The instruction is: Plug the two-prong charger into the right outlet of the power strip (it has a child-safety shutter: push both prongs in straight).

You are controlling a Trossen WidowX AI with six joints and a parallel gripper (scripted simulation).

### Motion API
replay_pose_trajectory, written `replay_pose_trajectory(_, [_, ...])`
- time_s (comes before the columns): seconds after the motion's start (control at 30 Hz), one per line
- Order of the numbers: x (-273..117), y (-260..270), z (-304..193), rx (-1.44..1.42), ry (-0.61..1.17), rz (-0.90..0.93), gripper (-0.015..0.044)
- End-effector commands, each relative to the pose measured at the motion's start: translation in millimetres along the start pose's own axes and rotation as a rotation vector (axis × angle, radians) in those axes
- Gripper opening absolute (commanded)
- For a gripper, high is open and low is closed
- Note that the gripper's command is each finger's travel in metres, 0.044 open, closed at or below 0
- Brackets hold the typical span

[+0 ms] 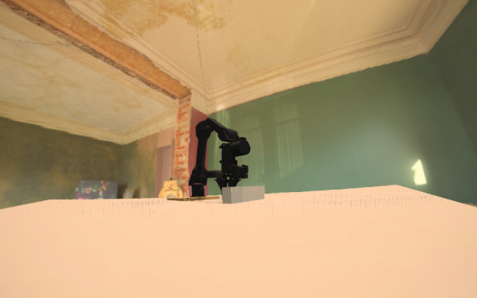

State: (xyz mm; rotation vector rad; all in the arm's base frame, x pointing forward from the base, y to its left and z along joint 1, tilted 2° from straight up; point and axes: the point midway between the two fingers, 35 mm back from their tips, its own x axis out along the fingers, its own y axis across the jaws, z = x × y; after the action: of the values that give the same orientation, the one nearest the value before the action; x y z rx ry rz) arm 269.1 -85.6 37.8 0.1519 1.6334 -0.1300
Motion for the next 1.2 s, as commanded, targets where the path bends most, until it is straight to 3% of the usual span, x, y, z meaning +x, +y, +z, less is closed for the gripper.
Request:
replay_pose_trajectory(0.0, [0, -1, 1, -0.002, 0.003, -0.003, 0.0000])
replay_pose_trajectory(1.17, [-1, -1, 13, -0.002, 0.002, -0.003, 0.0000])
